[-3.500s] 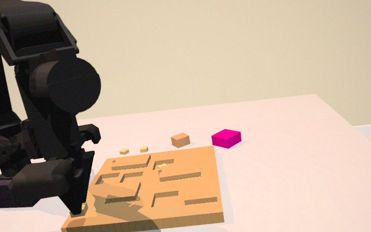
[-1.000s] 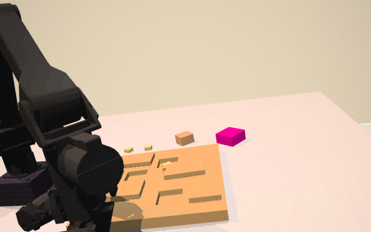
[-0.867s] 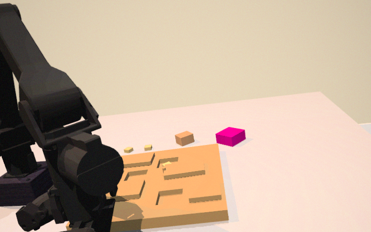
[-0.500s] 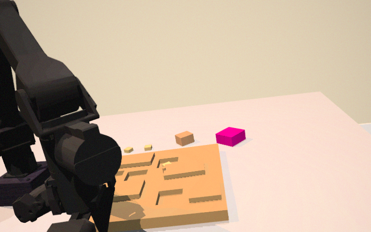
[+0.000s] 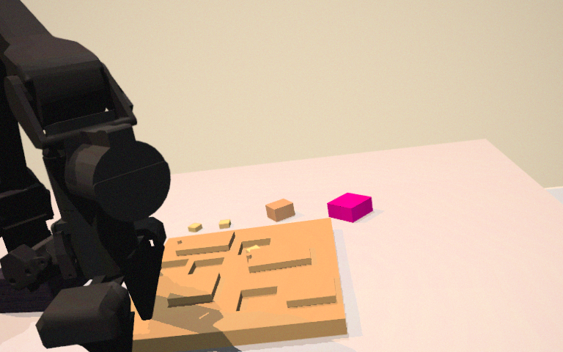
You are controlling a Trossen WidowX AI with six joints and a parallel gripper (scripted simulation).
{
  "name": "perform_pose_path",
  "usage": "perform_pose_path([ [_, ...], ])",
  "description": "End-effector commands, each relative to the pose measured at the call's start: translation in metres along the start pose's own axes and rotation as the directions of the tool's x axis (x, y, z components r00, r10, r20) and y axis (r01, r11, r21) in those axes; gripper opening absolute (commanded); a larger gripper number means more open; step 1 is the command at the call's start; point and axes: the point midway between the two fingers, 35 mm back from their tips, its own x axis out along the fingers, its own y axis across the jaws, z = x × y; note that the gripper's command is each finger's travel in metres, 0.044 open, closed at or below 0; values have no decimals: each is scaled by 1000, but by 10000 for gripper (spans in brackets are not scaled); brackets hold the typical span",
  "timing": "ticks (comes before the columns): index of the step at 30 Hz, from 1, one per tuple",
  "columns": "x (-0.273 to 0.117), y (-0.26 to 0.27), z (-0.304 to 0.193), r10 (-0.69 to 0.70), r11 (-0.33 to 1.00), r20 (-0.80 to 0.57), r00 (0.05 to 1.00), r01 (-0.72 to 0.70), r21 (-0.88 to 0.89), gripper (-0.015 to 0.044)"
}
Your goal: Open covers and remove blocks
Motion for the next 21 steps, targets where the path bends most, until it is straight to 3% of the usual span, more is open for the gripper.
perform_pose_path([
  [1, -13, -1, 0, -2, 1000, -4, 1000, 2, -5, 440],
  [3, -14, -1, 0, -2, 1000, -4, 1000, 2, -5, 440],
  [5, -14, -4, -2, -3, 998, -4, 1000, 2, -70, 387],
  [9, -14, -21, -18, -4, 902, -6, 1000, 1, -431, 282],
  [13, -15, -39, -34, -6, 669, -8, 1000, -2, -744, 177],
  [19, -15, -54, -44, -5, 673, -10, 1000, -4, -740, 20],
  [21, -16, -64, -50, -5, 676, -11, 1000, -4, -737, 0],
])
